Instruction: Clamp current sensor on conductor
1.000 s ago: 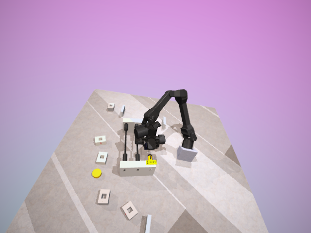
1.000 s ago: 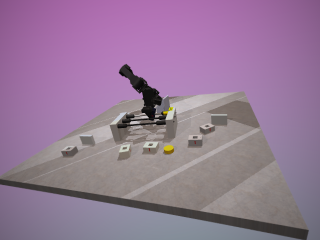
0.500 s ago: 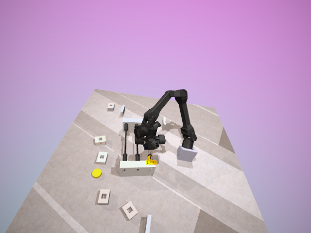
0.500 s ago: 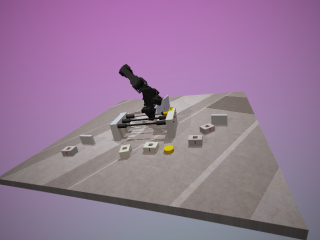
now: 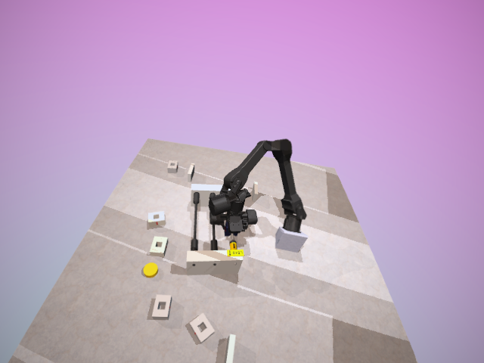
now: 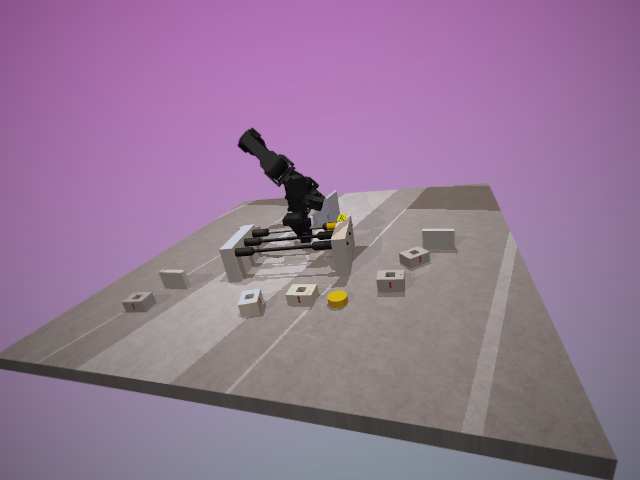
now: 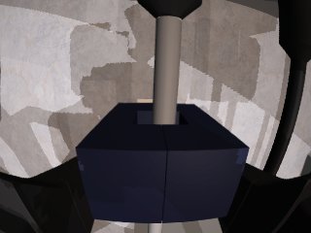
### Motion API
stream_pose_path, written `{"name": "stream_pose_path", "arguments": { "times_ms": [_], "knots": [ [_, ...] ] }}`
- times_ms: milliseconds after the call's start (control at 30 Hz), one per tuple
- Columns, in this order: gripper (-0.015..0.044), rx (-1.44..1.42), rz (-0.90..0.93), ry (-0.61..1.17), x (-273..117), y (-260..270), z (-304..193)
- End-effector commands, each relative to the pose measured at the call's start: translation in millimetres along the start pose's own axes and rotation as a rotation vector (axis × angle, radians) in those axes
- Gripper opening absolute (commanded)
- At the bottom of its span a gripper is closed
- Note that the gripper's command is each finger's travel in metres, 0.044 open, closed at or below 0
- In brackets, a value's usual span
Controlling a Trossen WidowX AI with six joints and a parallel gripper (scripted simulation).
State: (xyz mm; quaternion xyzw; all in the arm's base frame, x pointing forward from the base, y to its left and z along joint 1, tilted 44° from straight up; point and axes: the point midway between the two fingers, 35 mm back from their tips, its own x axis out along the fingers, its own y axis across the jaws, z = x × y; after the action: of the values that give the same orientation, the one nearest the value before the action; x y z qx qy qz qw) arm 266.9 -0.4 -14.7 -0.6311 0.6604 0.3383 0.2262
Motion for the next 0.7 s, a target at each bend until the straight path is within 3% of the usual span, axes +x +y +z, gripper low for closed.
{"name": "stream_pose_path", "arguments": {
  "times_ms": [0, 67, 400, 667],
  "knots": [
    [0.0394, 0.0, 0.0, 0.001, 0.0, -0.1, -0.1],
    [0.044, 0.0, -0.004, 0.001, -1.5, -0.1, 1.2],
    [0.0177, -0.001, -0.001, 0.0, -0.3, -0.1, 0.4],
    [0.0119, -0.001, -0.001, 0.0, -0.3, -0.1, 0.4]
  ]
}}
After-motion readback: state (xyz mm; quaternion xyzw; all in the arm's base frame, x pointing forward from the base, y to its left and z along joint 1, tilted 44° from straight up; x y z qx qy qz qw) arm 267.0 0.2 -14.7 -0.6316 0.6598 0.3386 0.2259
